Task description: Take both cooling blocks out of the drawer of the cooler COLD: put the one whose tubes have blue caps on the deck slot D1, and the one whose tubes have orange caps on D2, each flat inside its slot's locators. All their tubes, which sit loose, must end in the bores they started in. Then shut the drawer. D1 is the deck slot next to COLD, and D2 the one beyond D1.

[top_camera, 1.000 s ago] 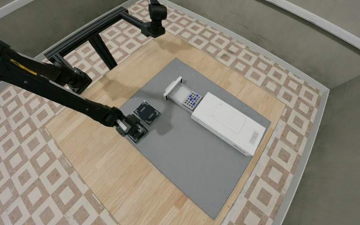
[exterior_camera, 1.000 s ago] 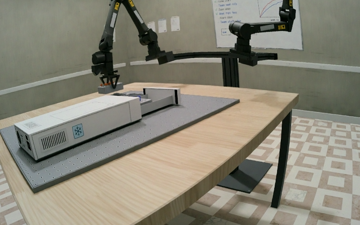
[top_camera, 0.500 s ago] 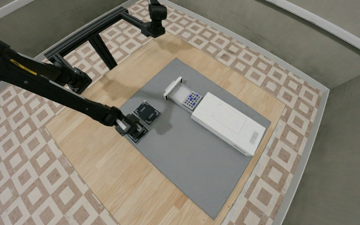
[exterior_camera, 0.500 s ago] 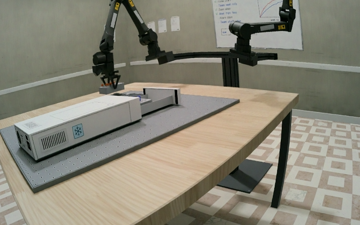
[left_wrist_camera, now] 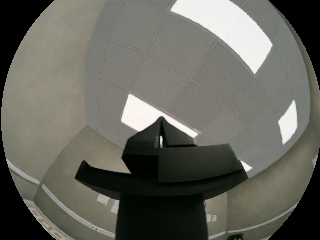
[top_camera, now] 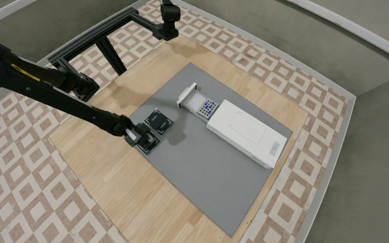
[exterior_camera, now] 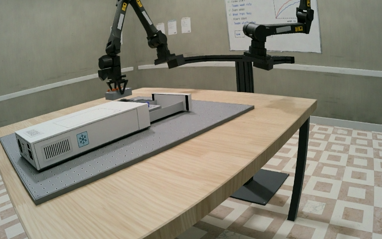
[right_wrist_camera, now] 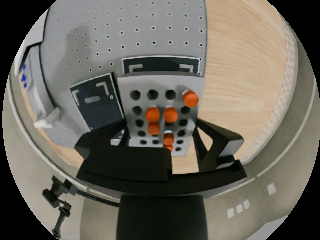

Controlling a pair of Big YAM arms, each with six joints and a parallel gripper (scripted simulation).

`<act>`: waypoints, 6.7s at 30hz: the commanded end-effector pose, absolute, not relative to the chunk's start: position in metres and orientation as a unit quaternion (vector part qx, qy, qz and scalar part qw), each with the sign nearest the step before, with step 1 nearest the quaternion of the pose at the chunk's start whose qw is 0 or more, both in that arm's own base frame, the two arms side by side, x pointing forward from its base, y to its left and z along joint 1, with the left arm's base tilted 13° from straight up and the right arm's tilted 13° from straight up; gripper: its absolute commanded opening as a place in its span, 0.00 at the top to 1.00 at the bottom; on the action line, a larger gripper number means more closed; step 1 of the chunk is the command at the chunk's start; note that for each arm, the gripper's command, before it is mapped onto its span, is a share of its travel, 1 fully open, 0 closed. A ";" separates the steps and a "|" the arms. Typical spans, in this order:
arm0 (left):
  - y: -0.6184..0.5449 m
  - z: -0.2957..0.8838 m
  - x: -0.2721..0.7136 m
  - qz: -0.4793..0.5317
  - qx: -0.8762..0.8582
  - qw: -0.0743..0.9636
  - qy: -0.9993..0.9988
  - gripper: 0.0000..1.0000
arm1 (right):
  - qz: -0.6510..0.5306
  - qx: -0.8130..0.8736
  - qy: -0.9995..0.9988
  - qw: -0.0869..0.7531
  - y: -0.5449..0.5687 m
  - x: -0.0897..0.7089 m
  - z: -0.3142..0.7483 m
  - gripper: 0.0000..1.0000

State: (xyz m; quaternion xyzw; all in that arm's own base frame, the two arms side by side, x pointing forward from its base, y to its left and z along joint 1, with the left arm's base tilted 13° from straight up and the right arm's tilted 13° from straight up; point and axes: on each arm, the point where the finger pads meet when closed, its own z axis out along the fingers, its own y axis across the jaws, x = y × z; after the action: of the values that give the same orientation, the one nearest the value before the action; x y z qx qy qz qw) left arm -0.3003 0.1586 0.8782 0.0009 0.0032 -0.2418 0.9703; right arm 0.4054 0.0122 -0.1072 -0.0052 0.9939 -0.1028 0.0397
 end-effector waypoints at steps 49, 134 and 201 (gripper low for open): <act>0.148 0.886 -0.279 -0.243 0.006 0.970 0.020 1.00 | -0.097 -0.003 0.993 0.072 0.021 0.444 -0.088 1.00; 0.148 0.886 -0.279 -0.243 0.006 0.970 0.020 1.00 | -0.096 0.005 0.992 0.082 0.018 0.449 -0.091 1.00; 0.148 0.886 -0.279 -0.243 0.006 0.970 0.020 1.00 | -0.099 -0.011 0.993 0.068 0.015 0.435 -0.102 1.00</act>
State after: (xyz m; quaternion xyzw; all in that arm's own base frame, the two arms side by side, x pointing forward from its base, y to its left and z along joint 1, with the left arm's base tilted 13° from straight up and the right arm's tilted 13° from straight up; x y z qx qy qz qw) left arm -0.3003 0.1586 0.8782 0.0009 0.0032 -0.2418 0.9703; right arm 0.4072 0.0107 -0.1155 -0.0051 0.9938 -0.1026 0.0425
